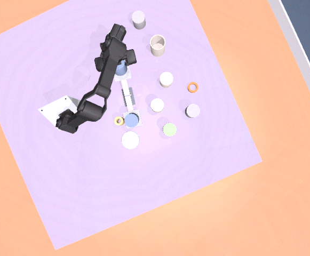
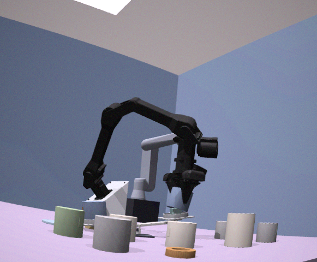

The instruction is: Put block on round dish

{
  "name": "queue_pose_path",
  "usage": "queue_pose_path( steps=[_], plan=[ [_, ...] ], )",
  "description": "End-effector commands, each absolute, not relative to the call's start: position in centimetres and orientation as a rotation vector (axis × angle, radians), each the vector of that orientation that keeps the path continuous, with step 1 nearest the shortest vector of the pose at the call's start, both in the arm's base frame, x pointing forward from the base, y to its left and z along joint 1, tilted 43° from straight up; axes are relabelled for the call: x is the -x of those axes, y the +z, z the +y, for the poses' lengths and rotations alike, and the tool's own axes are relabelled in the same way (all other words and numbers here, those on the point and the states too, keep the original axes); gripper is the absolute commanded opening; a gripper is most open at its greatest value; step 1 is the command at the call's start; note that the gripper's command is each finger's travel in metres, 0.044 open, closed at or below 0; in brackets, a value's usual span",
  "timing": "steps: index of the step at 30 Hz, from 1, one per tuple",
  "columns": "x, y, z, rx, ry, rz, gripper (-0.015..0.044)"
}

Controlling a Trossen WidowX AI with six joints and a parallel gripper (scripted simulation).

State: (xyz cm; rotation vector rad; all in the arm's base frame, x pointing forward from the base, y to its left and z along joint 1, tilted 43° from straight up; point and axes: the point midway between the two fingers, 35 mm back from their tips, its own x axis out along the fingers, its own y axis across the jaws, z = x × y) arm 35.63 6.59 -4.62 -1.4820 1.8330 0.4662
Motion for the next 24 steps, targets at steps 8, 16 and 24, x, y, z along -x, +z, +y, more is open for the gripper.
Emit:
queue_pose_path(
  steps=[8, 16, 24],
  plan=[
    [-36.1, -3.5, 8.5, 1.469, 0.468, 1.799, 0.0000],
    [-36.1, -2.7, 9.1, 1.469, 0.468, 1.799, 0.0000],
    [-36.0, -1.9, 9.8, 1.469, 0.467, 1.800, 0.0000]
  ],
)
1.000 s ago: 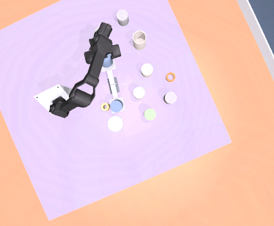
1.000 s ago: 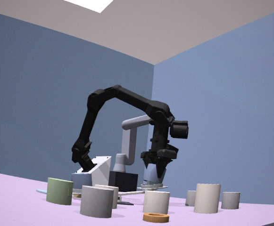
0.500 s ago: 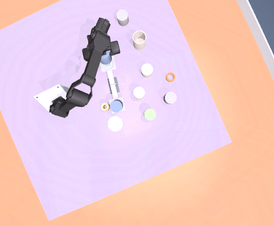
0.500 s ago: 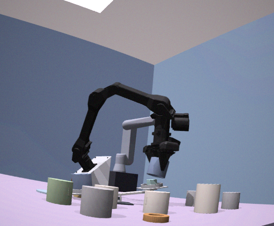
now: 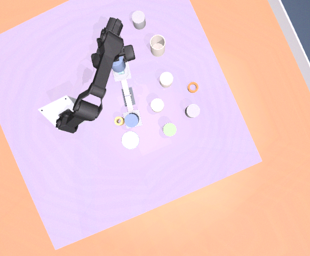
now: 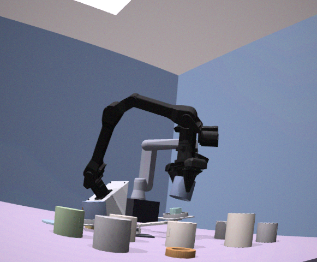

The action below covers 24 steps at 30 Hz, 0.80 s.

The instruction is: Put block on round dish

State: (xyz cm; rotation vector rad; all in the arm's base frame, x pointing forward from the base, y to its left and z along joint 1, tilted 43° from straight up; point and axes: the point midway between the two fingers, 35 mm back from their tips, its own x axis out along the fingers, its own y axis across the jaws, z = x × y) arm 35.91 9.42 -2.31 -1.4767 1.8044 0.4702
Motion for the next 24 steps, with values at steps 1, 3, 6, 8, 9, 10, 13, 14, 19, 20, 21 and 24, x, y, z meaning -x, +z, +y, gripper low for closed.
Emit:
queue_pose_path(
  steps=[1, 3, 6, 8, 9, 10, 13, 14, 19, 20, 21, 24],
  plan=[
    [-36.0, -1.8, 9.9, 1.469, 0.467, 1.800, 0.0000],
    [-35.9, -1.6, 10.0, 1.469, 0.467, 1.800, 0.0000],
    [-35.9, -1.3, 10.3, 1.470, 0.467, 1.800, 0.0000],
    [-35.9, -1.1, 10.5, 1.470, 0.467, 1.800, 0.0000],
    [-35.8, -1.0, 10.5, 1.470, 0.467, 1.801, 0.0000],
    [-35.8, -0.9, 10.6, 1.470, 0.467, 1.801, 0.0000],
    [-35.8, -1.1, 10.4, 1.477, 0.469, 1.805, 0.0000],
    [-35.8, -1.1, 10.4, 1.477, 0.469, 1.805, 0.0000],
    [-35.8, -1.1, 10.4, 1.477, 0.469, 1.805, 0.0000],
    [-35.8, -1.1, 10.4, 1.477, 0.469, 1.805, 0.0000],
    [-35.8, -1.1, 10.4, 1.477, 0.469, 1.805, 0.0000],
    [-35.8, -1.1, 10.4, 1.477, 0.469, 1.805, 0.0000]
  ],
)
